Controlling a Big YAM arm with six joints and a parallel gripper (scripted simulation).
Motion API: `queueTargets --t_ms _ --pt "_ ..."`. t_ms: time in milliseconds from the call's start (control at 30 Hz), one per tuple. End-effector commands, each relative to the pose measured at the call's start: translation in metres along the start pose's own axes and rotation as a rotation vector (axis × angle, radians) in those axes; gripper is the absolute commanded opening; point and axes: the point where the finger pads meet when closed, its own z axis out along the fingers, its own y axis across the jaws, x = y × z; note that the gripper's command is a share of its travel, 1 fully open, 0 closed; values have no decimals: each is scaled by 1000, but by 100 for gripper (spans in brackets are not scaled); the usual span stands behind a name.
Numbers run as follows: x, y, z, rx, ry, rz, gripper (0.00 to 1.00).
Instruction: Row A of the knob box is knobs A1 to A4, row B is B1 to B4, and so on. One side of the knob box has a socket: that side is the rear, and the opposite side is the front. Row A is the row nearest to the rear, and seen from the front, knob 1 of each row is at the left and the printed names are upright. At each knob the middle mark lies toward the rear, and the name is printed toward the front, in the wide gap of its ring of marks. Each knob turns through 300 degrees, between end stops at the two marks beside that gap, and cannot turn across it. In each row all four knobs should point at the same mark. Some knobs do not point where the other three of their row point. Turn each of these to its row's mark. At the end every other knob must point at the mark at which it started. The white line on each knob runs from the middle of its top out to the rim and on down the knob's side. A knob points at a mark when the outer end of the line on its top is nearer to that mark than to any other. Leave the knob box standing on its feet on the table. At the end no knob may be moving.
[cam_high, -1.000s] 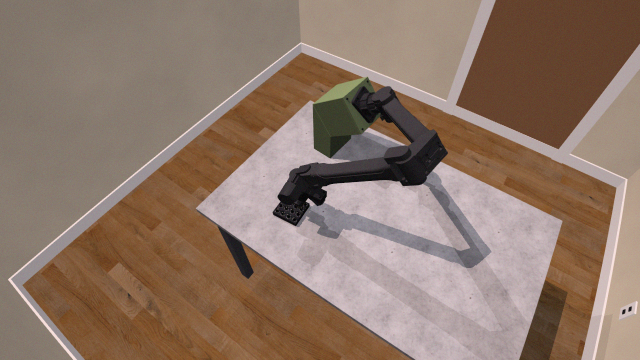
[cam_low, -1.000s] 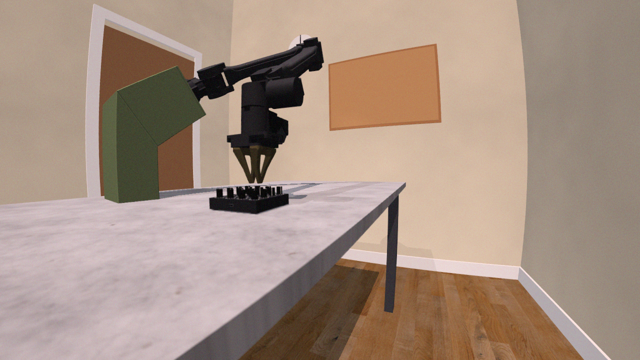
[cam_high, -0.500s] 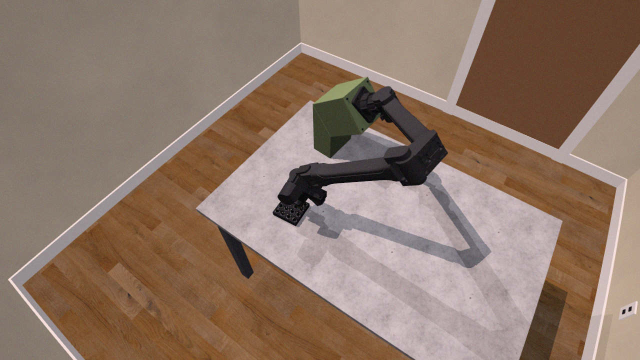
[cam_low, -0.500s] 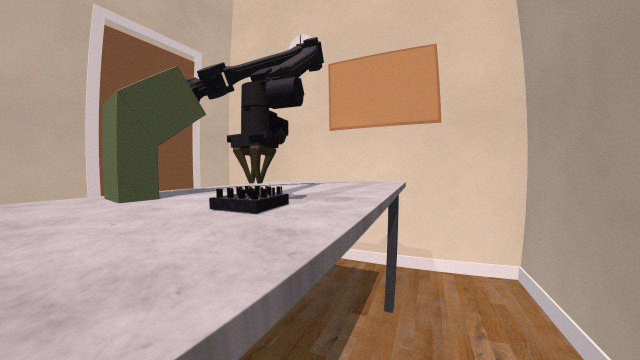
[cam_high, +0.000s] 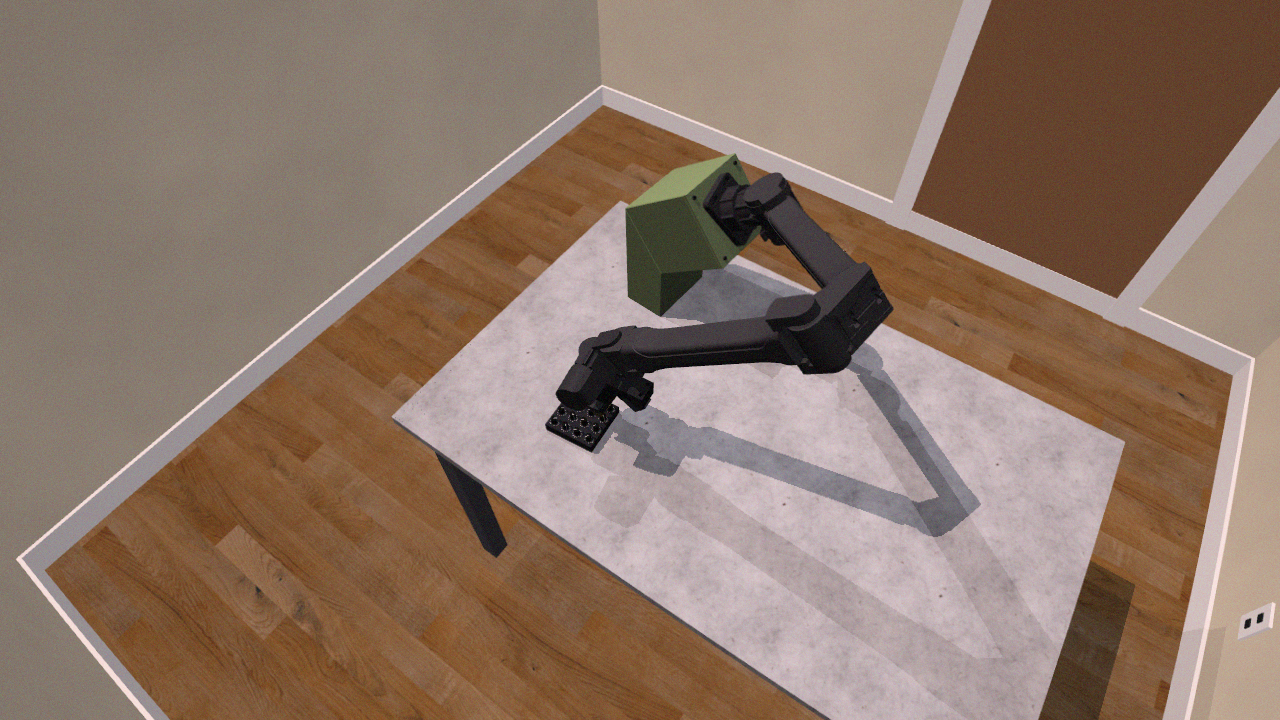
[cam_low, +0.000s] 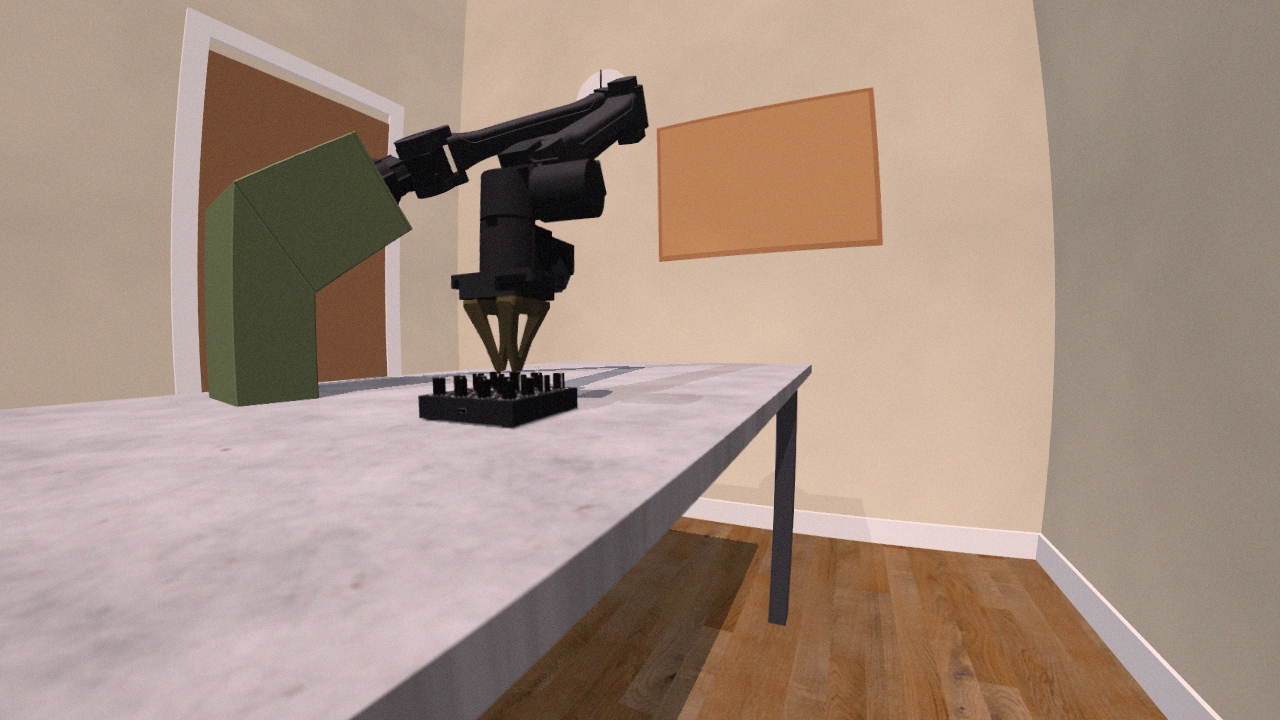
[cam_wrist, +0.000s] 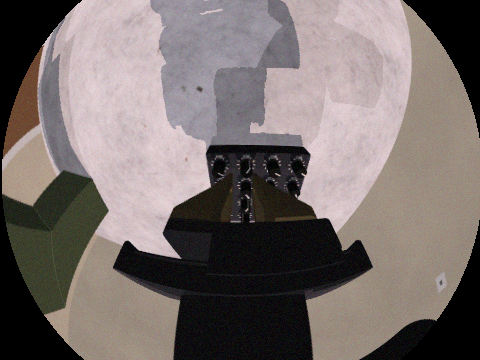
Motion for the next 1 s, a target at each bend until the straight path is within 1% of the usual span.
queueTargets --t_ms 0,67,167,333,433,567,967 --pt "-6 -8 3 11 -3 -14 20" --pt "-2 -3 7 2 -2 -4 20" --pt "-1 0 10 -1 -1 1 20" --pt "-2 -2 13 1 -2 -2 20" --pt "-4 -3 13 3 -3 -5 20" --pt "0 -3 11 9 -1 4 20" --pt "0 -3 11 8 -1 4 20"
